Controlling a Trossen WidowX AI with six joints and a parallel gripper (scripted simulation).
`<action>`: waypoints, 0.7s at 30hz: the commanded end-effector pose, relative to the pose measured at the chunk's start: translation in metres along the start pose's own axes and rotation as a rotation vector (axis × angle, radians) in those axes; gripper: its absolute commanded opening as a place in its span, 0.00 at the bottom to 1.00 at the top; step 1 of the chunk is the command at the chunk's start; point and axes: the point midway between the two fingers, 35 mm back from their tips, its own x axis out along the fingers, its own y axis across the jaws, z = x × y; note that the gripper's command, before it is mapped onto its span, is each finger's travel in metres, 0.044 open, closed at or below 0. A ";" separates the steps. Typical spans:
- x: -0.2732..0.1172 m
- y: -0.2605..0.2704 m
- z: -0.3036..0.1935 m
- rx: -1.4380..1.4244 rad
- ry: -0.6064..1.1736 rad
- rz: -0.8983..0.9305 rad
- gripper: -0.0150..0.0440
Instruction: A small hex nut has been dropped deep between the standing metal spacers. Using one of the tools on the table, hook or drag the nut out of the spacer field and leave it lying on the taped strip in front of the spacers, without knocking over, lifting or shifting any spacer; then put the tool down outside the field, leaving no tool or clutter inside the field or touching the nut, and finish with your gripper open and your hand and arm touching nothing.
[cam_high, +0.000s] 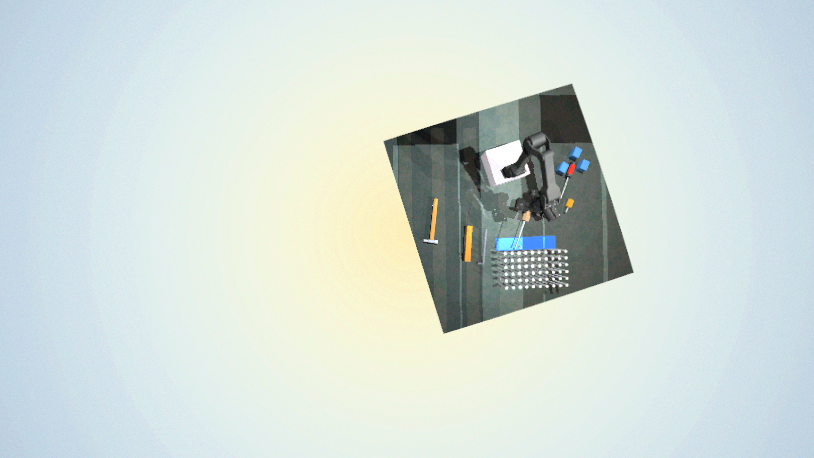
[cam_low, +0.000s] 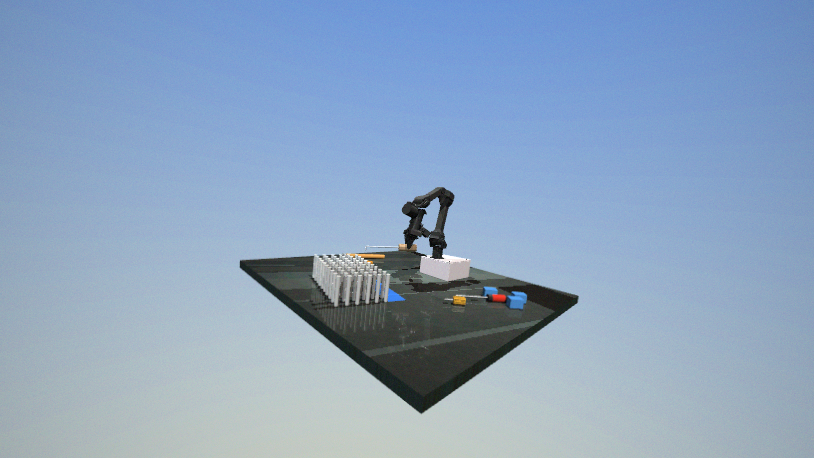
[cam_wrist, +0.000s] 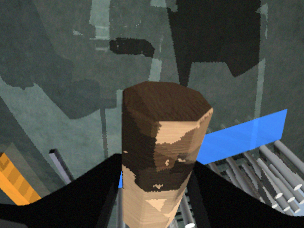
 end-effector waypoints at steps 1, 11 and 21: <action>-0.001 0.010 -0.020 0.152 0.012 0.040 0.25; -0.003 0.034 -0.057 0.492 0.041 0.094 0.25; -0.007 0.066 -0.089 0.811 0.070 0.150 0.25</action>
